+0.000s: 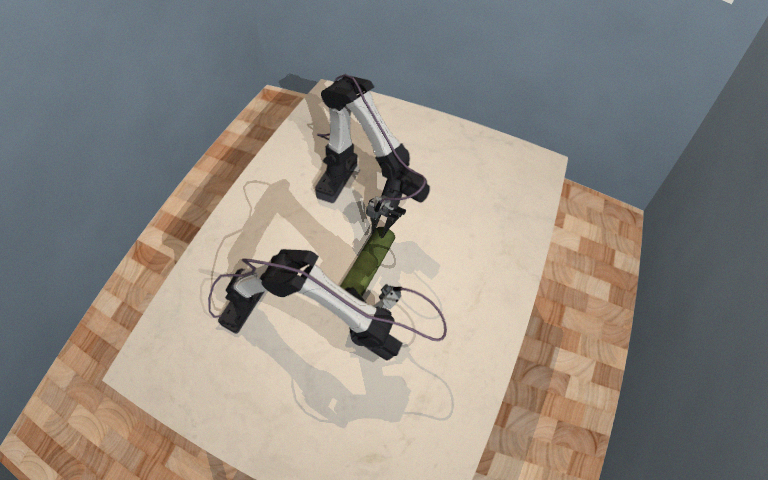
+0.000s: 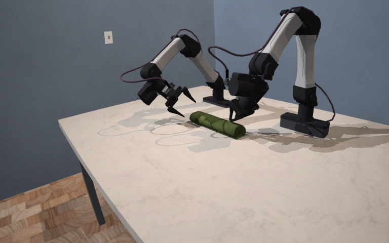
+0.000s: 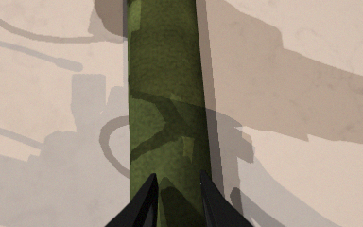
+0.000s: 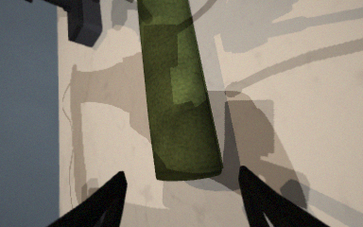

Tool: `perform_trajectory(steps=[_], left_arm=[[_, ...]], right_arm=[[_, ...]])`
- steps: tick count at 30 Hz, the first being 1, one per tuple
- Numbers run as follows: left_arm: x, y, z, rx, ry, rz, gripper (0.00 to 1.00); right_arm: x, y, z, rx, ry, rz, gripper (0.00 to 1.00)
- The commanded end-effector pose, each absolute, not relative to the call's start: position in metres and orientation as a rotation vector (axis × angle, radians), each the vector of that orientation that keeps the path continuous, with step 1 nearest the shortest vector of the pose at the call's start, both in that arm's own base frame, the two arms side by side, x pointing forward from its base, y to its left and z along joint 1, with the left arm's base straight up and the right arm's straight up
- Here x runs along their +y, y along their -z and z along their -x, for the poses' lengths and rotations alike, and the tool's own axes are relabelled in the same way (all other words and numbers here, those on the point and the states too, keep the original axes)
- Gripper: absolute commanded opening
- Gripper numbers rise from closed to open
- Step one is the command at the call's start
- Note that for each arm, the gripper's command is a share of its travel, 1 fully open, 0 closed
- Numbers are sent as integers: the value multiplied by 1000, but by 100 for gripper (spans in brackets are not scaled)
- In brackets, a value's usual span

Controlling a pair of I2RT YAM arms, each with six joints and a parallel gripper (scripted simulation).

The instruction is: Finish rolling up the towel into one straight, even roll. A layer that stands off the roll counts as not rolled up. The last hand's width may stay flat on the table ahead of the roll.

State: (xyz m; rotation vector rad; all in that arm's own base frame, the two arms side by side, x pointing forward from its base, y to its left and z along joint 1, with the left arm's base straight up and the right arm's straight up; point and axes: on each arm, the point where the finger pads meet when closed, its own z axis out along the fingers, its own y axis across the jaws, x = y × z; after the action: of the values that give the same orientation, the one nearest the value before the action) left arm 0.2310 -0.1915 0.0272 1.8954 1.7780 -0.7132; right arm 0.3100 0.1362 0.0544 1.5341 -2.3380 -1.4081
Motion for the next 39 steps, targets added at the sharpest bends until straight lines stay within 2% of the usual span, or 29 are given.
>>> perform_trajectory(steps=[1, 4, 8, 10, 21, 39], left_arm=[[-196, -43, -238, 1757, 688, -1891, 32], [-196, -45, -238, 1757, 688, -1891, 32], [-196, -47, -238, 1757, 688, -1891, 46], [-196, -47, -238, 1757, 688, -1891, 46], [-196, -57, -238, 1757, 688, -1891, 85], [-153, -108, -241, 1757, 688, -1891, 85]], right_arm=[[136, -73, -315, -2216, 1436, -1576, 85], [136, -73, -315, -2216, 1436, -1576, 85], [136, -73, -315, -2216, 1436, -1576, 85], [136, -73, -315, -2216, 1436, -1576, 85], [136, -73, -315, -2216, 1436, -1576, 85], [136, -73, -315, -2216, 1436, -1576, 85]])
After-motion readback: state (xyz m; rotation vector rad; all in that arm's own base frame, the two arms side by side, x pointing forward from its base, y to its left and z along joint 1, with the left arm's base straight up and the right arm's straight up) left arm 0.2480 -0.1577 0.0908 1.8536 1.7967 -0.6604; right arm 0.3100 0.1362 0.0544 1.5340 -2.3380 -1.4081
